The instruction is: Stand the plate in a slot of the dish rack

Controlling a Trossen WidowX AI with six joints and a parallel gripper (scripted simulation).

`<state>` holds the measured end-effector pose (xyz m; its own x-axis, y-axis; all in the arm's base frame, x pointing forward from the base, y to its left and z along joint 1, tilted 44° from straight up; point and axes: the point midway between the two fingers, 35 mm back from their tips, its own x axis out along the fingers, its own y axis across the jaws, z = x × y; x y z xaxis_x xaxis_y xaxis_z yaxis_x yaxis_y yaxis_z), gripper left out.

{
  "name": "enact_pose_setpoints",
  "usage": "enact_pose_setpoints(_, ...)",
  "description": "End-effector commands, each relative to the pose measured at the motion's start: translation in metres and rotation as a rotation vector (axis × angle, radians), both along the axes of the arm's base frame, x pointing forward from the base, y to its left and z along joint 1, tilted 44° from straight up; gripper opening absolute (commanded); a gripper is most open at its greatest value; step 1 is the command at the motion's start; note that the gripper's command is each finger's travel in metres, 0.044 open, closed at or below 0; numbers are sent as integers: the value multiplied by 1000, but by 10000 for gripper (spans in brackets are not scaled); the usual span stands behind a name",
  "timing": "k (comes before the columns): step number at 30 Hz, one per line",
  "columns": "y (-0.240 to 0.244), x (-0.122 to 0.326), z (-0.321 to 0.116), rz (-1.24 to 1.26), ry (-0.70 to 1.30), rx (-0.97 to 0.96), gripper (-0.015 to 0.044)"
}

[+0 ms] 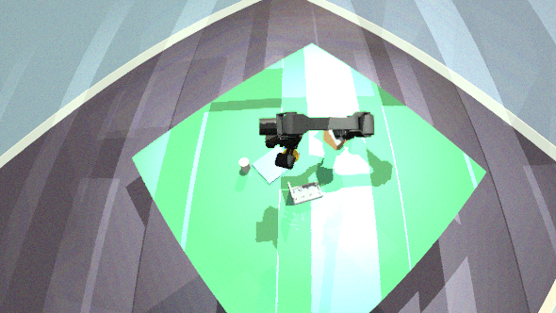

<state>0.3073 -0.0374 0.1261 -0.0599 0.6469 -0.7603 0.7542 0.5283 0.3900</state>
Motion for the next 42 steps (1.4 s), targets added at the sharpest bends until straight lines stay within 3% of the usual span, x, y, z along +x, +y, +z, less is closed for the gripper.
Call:
enact_pose_setpoints(1,13,-11,13,-96,71,-4,0)
enact_pose_setpoints(26,87,-101,63,-753,601,-15,0)
enact_pose_setpoints(34,89,-104,61,-763,611,-29,0)
enact_pose_setpoints(42,96,-113,37,-695,560,-195,0)
